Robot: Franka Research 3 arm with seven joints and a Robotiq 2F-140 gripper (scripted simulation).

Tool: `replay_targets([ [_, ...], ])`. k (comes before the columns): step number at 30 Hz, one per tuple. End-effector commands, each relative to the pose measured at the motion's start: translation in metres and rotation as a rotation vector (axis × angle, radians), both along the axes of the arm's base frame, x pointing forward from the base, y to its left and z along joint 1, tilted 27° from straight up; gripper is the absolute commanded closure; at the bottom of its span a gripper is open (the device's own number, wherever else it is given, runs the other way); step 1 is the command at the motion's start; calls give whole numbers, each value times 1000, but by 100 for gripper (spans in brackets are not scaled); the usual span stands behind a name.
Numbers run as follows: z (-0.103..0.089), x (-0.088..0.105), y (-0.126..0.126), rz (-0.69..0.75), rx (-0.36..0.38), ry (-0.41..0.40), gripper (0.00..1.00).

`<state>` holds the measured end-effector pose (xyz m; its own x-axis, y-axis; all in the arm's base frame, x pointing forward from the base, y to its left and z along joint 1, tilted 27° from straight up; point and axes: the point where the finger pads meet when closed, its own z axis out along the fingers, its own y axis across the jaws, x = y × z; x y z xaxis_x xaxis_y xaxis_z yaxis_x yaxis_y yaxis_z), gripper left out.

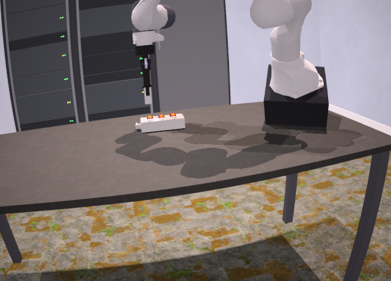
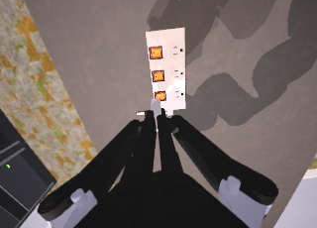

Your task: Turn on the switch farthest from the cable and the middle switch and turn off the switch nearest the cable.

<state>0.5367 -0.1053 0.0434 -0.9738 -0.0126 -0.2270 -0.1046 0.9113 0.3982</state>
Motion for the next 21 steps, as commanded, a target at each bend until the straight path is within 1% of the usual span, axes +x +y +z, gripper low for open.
replay_targets([
  [1, 0, 0, 0, -7, 3, 5, 100],
  [21, -6, 1, 3, -7, 3, 5, 100],
])
